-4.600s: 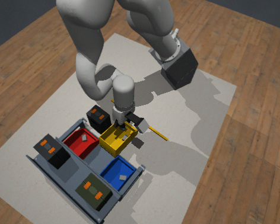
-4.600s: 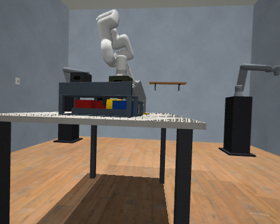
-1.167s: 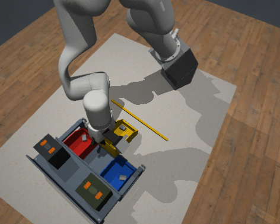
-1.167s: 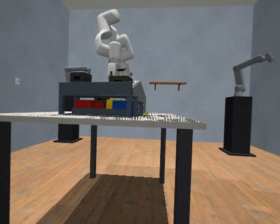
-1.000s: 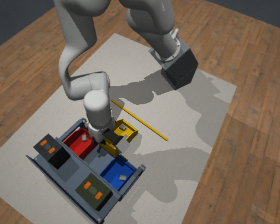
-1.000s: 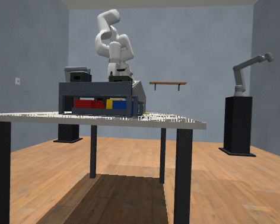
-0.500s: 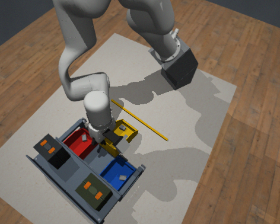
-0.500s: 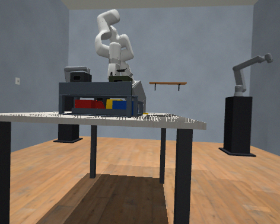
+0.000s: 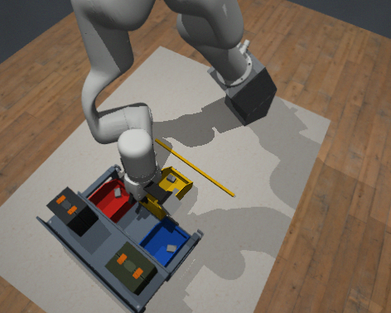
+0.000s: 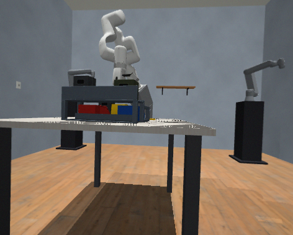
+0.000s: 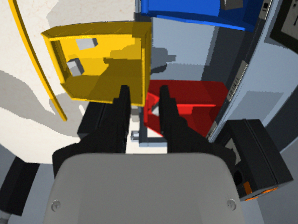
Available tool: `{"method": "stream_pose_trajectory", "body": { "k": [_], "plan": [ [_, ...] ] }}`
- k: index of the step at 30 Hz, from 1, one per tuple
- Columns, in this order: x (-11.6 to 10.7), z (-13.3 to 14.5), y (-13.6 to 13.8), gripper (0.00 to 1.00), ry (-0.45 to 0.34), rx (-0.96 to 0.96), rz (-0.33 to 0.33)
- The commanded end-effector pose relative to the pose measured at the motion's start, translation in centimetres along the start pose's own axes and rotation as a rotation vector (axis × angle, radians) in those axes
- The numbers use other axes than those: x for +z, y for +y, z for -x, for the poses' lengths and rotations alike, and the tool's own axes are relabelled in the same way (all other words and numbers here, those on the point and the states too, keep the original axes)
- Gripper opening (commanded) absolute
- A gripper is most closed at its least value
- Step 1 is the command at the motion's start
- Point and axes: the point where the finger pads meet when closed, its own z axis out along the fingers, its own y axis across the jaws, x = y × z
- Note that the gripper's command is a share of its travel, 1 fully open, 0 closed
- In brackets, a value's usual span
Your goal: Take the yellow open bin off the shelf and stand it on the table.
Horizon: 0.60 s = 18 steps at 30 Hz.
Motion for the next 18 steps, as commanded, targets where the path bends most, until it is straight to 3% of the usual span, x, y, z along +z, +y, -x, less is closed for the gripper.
{"method": "stream_pose_trajectory", "body": {
  "k": [1,18],
  "plan": [
    [0.47,-0.01,0.08,0.33,0.000,0.000,0.002],
    [1.47,-0.01,0.06,0.33,0.000,0.000,0.002]
  ]
}}
